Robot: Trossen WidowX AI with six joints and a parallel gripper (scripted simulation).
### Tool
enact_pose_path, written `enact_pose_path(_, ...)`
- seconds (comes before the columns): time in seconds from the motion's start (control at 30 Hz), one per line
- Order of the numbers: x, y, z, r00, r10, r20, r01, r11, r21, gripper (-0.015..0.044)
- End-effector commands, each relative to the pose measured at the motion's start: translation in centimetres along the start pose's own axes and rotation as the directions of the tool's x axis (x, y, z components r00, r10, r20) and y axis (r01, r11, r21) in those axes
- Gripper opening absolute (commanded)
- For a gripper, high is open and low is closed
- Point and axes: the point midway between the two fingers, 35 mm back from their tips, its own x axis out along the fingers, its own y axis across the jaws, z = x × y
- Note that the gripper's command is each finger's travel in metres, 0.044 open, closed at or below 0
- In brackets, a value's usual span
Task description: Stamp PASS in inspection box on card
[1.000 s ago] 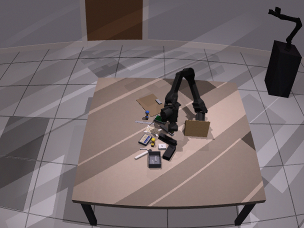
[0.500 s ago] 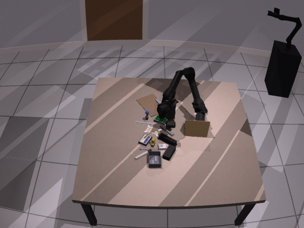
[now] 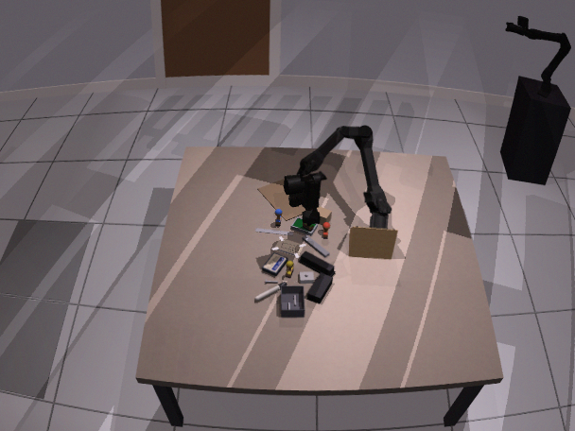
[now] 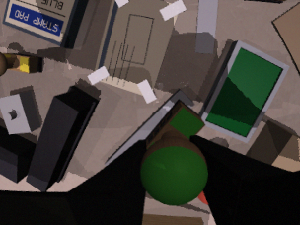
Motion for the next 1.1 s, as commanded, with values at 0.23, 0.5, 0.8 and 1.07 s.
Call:
enact_pose_path(0.23,-0.5,-7.0,0.9,1.000,-0.029,0.003,0.029,1.000,0.005,0.0000)
enact_pose_path(0.5,-0.3,-7.4,0.9,1.000,-0.031,0.002,0.031,1.000,0.006,0.0000)
enact_pose_path(0.8,0.3,-7.5,0.9,1.000,-0.030,0.003,0.030,1.000,0.007,0.0000)
enact_pose_path(1.07,0.8,-7.5,0.9,1.000,-0.029,0.003,0.029,1.000,0.007,0.0000)
